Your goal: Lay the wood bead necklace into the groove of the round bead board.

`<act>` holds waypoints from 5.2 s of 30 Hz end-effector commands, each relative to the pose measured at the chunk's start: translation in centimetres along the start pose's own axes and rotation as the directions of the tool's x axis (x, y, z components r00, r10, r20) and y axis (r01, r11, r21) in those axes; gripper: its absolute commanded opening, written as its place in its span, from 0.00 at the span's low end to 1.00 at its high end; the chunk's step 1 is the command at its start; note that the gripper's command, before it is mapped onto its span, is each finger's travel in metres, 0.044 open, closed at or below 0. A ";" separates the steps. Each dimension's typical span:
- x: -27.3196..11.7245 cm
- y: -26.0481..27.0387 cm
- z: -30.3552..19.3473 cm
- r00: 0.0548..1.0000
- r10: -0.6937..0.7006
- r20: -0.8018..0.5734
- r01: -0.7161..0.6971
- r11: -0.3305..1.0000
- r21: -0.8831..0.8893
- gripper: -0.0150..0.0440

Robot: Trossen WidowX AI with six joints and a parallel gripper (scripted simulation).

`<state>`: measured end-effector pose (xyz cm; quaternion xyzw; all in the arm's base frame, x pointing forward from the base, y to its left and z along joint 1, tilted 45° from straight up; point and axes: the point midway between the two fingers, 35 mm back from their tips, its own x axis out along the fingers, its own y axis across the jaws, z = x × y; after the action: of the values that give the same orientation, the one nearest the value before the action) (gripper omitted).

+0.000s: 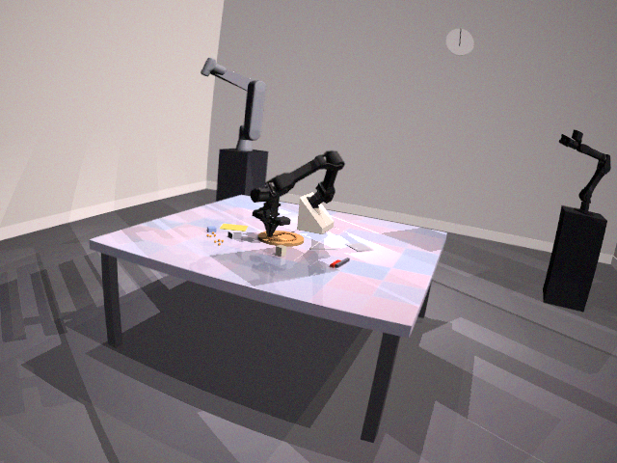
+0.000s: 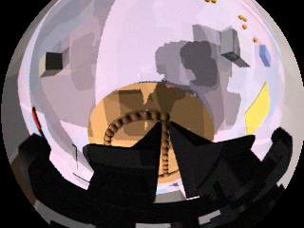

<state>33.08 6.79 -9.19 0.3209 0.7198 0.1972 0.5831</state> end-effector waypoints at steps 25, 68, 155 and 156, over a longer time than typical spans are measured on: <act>-0.6 -1.2 0.5 1.000 0.003 -0.005 -0.003 1.000 0.006 0.25; -0.6 -1.2 0.4 1.000 0.003 -0.005 -0.003 1.000 0.006 1.00; 0.0 -0.6 -10.1 1.000 0.000 -0.003 0.001 0.977 0.213 0.25; 0.0 -0.6 -10.1 1.000 0.000 -0.003 0.001 0.977 0.213 0.25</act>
<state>23.15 7.27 -7.20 0.3810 0.7379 0.1192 0.5442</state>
